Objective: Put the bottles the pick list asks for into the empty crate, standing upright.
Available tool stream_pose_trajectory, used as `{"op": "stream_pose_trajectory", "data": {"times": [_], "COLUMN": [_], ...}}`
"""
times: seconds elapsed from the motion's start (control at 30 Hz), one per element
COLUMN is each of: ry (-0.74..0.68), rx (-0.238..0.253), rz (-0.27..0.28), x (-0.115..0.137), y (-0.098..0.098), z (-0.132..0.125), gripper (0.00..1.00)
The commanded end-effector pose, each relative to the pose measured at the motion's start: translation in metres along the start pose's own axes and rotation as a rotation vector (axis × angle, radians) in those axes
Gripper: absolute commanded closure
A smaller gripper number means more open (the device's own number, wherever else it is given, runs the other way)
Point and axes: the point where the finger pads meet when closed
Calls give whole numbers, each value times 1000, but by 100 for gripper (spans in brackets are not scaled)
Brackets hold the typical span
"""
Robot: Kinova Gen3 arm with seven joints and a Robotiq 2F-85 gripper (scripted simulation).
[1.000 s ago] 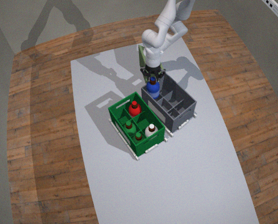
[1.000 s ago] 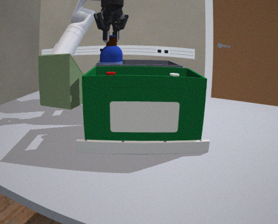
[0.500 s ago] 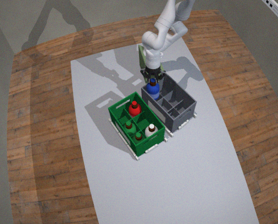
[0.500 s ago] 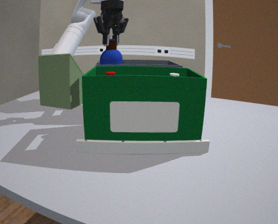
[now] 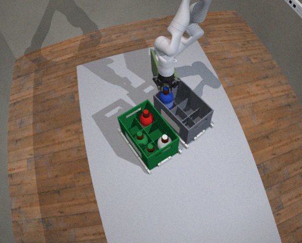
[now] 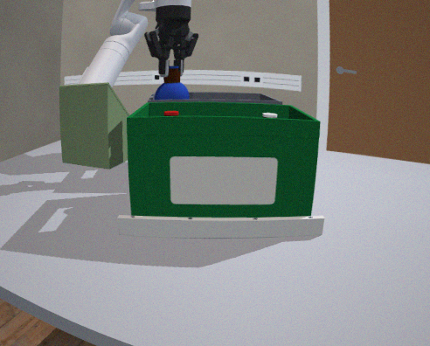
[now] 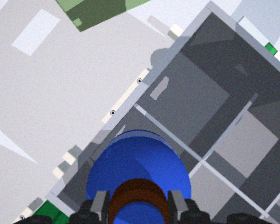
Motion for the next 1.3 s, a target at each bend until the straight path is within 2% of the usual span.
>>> {"op": "stream_pose_trajectory", "data": {"times": [0.0, 1.27], "ry": [0, 0], "rx": [1, 1], "rz": [-2, -2], "x": [0, 0], "y": [-3, -37], "z": [0, 0], "gripper": [90, 90]}}
Point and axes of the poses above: the point where the finger pads meet when closed, its own y axis back along the fingers, its own z axis across the jaws, x = y × z, and after that the axes turned 1 degree about -y, right-handed
